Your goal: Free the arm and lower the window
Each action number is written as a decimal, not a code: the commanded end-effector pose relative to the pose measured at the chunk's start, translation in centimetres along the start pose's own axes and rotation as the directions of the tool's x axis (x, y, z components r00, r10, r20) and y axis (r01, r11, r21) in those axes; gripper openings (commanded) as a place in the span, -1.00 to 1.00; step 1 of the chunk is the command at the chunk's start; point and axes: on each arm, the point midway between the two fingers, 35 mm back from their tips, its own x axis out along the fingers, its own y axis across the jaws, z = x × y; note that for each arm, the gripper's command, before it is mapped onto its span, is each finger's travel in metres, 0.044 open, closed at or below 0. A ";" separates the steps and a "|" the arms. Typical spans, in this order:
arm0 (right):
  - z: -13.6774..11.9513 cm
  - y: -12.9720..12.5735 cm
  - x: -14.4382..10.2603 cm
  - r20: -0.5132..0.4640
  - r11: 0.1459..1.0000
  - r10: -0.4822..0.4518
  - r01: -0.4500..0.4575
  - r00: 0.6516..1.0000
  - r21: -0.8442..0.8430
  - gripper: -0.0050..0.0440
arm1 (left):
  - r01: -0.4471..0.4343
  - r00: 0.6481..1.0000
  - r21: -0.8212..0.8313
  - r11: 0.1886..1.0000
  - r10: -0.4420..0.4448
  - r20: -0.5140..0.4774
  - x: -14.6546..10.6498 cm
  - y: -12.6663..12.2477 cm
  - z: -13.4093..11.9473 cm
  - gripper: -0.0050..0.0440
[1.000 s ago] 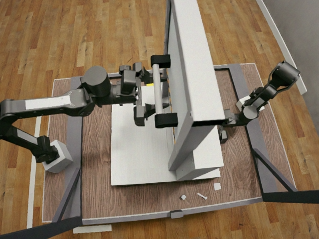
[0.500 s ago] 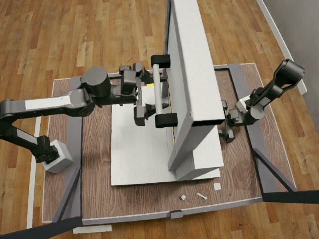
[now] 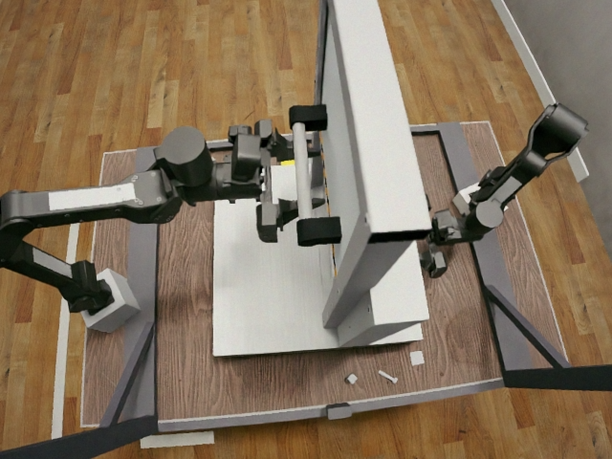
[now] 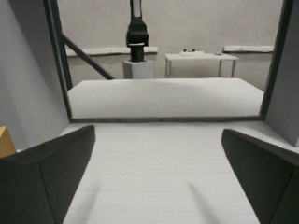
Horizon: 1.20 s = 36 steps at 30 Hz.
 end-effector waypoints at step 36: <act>15.0 1.2 3.9 0.080 0.975 0.222 -0.220 0.972 -0.022 0.84 | -0.011 0.976 0.047 0.999 0.001 0.216 -1.3 -0.4 9.6 0.84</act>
